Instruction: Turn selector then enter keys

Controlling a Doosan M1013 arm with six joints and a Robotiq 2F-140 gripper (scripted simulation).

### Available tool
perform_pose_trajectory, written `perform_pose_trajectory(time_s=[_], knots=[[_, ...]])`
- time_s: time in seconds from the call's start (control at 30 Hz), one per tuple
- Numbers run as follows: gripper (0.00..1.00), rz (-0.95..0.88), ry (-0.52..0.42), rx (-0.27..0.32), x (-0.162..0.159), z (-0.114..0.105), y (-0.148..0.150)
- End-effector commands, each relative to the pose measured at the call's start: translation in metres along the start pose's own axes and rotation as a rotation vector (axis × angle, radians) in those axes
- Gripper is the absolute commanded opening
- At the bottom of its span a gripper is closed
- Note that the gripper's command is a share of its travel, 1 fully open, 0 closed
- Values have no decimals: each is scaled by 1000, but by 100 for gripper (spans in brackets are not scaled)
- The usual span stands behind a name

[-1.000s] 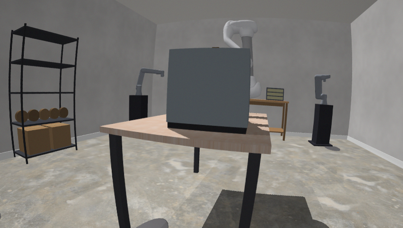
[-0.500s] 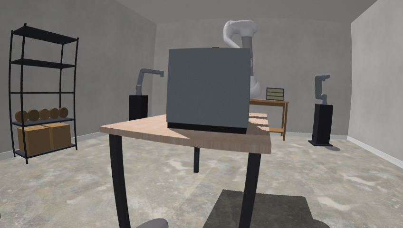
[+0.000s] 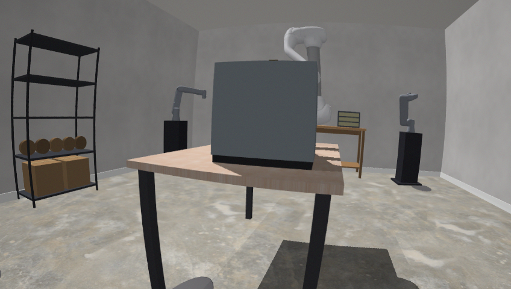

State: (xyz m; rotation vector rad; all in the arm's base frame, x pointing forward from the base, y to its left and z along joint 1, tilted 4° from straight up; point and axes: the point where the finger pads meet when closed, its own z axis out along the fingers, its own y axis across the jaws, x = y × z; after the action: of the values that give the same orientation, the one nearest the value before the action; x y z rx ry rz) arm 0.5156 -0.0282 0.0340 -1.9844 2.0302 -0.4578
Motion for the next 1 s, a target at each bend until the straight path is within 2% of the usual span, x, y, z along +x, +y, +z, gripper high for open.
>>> perform_pose_trajectory(time_s=[0.0, 0.2, 0.67, 0.97], knots=[[0, 0, 0, 0, 0, -4, 0], [0, 0, 0, 0, 0, -14, 0], [0, 0, 0, 0, -1, -19, 0], [0, 0, 0, 0, -23, -19, 0]])
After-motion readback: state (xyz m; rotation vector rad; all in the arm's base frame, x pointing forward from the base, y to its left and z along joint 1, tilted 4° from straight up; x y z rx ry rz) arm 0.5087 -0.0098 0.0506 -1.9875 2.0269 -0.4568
